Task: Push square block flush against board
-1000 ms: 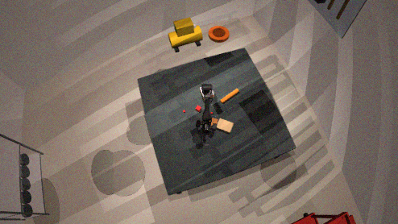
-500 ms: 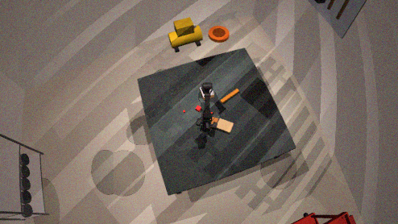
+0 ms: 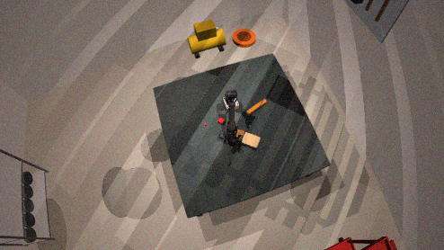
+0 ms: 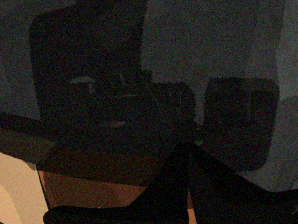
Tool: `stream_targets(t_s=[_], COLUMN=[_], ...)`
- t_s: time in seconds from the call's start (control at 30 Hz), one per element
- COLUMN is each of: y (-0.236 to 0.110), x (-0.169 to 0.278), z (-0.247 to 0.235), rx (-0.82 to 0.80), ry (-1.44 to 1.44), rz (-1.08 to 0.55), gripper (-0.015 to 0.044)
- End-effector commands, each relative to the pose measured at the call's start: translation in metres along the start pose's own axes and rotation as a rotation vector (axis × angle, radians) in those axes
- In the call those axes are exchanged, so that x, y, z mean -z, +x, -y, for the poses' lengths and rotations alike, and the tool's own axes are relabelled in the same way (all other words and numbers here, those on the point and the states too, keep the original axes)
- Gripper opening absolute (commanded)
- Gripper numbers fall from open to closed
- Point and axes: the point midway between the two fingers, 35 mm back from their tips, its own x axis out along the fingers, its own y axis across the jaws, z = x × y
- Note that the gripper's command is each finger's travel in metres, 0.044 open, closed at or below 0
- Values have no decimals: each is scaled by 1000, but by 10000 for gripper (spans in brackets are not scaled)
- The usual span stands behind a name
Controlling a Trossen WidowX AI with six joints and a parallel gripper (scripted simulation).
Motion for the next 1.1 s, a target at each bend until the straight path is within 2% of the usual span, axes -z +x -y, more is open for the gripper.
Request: stream_targets(t_s=[0.0, 0.3, 1.07], y=[3, 3, 4], x=[11, 15, -22], z=[-1, -2, -2], rx=[0, 0, 0], ry=[-1, -1, -1], rz=[-22, -22, -20], gripper=[0, 0, 0])
